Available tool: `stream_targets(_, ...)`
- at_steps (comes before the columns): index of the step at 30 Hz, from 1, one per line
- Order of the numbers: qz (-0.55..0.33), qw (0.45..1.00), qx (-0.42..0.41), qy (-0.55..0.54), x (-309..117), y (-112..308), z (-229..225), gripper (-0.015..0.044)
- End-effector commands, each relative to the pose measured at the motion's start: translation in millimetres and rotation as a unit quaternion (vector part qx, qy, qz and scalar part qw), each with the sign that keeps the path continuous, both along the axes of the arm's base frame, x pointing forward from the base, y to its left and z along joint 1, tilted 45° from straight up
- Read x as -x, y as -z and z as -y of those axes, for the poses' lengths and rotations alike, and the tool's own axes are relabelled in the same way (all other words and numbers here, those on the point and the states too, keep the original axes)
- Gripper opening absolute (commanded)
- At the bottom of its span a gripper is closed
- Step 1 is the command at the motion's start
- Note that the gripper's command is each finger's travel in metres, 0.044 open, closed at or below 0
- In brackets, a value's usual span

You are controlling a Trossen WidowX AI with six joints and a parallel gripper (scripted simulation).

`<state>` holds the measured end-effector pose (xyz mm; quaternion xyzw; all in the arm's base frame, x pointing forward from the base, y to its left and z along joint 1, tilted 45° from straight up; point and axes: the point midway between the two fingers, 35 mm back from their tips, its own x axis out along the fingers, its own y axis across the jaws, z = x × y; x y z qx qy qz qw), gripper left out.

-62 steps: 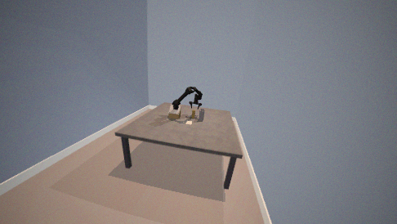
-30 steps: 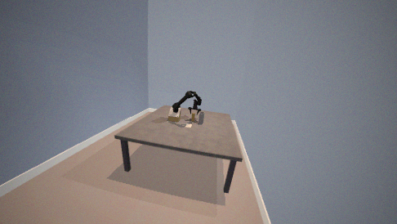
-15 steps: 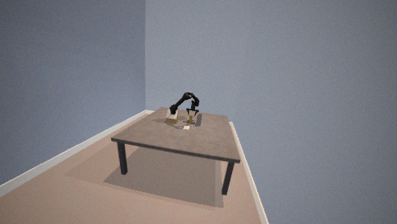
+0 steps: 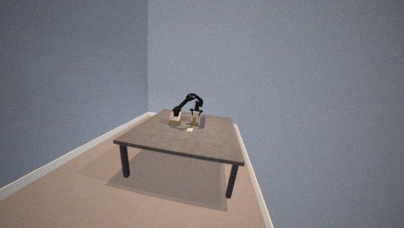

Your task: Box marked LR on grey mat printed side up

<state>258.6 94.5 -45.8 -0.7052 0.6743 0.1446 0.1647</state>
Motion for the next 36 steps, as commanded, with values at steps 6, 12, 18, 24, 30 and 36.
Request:
stream_targets(6, 0.0, 1.0, 0.001, 0.002, 2.6, -1.0, -15.0, 0.044)
stream_targets(12, 0.0, 1.0, 0.001, 0.002, 3.3, -3.3, -20.6, 0.044)
stream_targets(18, 0.0, 1.0, 0.001, 0.002, 3.9, -10.2, -27.5, 0.044)
stream_targets(24, 0.0, 1.0, 0.001, 0.002, 4.7, -16.5, -33.6, 0.044)
stream_targets(30, 0.05, 0.998, -0.008, 0.026, 3.9, -15.1, -28.3, 0.0309)
stream_targets(36, 0.14, 0.987, -0.024, 0.073, 3.7, -18.1, -25.5, 0.0237)
